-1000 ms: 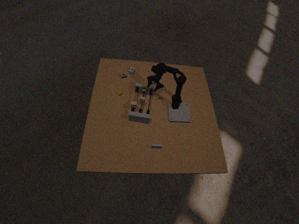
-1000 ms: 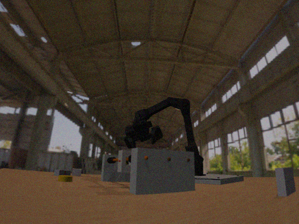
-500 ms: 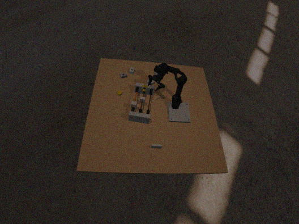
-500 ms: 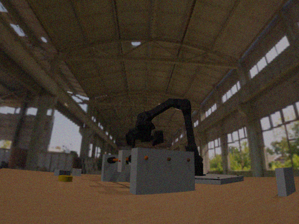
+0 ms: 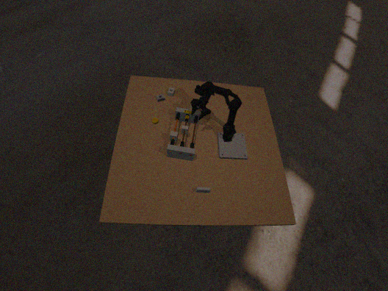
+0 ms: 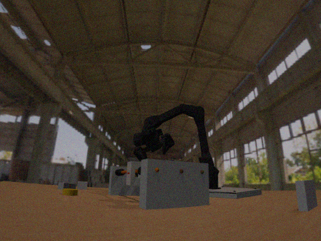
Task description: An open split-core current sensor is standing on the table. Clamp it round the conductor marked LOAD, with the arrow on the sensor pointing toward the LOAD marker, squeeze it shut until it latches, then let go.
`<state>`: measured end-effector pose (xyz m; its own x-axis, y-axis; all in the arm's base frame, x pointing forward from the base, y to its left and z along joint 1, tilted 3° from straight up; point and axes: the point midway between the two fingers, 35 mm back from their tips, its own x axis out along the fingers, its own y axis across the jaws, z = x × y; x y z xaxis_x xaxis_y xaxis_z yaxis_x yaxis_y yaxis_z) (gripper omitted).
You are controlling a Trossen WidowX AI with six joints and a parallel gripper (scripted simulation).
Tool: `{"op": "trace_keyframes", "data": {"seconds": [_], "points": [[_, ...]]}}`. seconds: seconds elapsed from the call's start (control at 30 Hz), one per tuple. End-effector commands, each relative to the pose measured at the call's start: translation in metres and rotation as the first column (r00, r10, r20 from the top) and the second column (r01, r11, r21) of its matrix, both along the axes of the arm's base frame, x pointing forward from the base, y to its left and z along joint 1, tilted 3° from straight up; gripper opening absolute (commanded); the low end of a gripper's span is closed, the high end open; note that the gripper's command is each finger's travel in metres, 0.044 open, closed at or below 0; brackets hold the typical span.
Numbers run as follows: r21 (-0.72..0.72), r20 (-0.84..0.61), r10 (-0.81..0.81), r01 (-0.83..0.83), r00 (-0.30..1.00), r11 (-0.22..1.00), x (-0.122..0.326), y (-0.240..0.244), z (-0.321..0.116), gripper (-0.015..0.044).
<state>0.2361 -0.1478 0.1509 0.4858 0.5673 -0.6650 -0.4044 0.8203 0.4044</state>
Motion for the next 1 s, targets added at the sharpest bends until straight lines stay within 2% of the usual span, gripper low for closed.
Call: {"op": "trace_keyframes", "data": {"seconds": [0.0, 0.2, 0.37, 0.67, 0.97], "points": [[0.056, -0.312, -0.161, 0.187, 0.936, 0.981, 0.013, 0.010, -0.001, 0.0440], [-0.043, -0.623, -0.398, 0.479, 0.673, 0.877, 0.031, 0.023, 0.001, 0.0440], [-0.224, -0.734, -0.582, 0.684, 0.350, 0.694, 0.046, 0.035, 0.005, 0.0440], [-0.451, -0.683, -0.727, 0.822, -0.069, 0.346, 0.068, 0.054, 0.015, 0.0440], [-0.544, -0.570, -0.691, 0.834, -0.445, -0.089, 0.088, 0.072, 0.027, 0.0440]]}}
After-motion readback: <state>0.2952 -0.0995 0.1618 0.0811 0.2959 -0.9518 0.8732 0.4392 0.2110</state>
